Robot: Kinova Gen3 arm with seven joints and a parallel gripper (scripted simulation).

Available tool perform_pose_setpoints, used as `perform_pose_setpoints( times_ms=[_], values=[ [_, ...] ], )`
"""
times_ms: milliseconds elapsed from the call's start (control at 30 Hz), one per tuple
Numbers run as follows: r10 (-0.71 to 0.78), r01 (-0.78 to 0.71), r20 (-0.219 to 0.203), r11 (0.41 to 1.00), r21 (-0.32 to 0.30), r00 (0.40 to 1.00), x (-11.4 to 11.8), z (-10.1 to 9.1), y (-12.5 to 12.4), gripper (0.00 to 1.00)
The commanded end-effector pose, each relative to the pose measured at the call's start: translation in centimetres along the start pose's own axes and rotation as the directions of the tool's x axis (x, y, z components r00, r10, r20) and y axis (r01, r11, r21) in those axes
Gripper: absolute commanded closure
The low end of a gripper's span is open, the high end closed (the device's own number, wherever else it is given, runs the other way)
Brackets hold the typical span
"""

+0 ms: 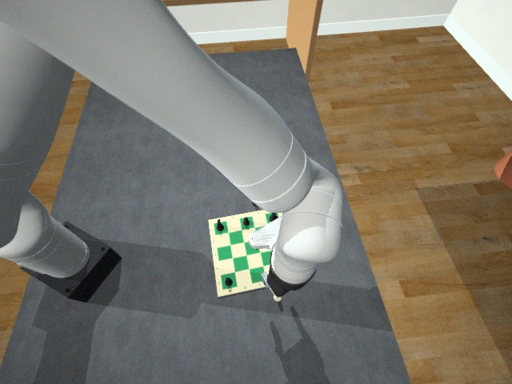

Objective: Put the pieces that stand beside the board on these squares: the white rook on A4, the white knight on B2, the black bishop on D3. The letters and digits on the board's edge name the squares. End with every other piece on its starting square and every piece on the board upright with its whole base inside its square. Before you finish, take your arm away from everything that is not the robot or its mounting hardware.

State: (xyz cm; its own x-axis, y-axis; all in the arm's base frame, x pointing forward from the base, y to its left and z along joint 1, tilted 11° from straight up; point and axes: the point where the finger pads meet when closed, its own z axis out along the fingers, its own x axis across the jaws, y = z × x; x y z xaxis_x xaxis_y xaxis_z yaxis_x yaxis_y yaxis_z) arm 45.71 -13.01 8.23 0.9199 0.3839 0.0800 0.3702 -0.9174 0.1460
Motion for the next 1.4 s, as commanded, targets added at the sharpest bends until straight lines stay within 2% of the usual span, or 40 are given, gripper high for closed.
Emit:
perform_pose_setpoints(
  times_ms=[0,67,233,433,867,900,1367],
  values=[
    [0.080,-0.080,-0.002,0.997,-0.008,0.997,-0.2,-0.2,0.5,0.00],
    [0.080,-0.080,-0.002,0.997,-0.008,0.997,-0.2,-0.2,0.5,0.00],
    [0.237,-0.237,-0.010,0.971,-0.013,0.971,-0.4,-0.3,1.4,0.00],
    [0.350,-0.350,-0.018,0.937,-0.016,0.937,-0.6,-0.4,2.2,0.00],
    [0.399,-0.399,-0.022,0.917,-0.017,0.917,-0.7,-0.4,2.6,0.00],
    [0.399,-0.399,-0.022,0.917,-0.017,0.917,-0.7,-0.4,2.6,0.27],
    [0.399,-0.399,-0.022,0.917,-0.017,0.917,-0.7,-0.4,2.6,0.27]
  ],
)
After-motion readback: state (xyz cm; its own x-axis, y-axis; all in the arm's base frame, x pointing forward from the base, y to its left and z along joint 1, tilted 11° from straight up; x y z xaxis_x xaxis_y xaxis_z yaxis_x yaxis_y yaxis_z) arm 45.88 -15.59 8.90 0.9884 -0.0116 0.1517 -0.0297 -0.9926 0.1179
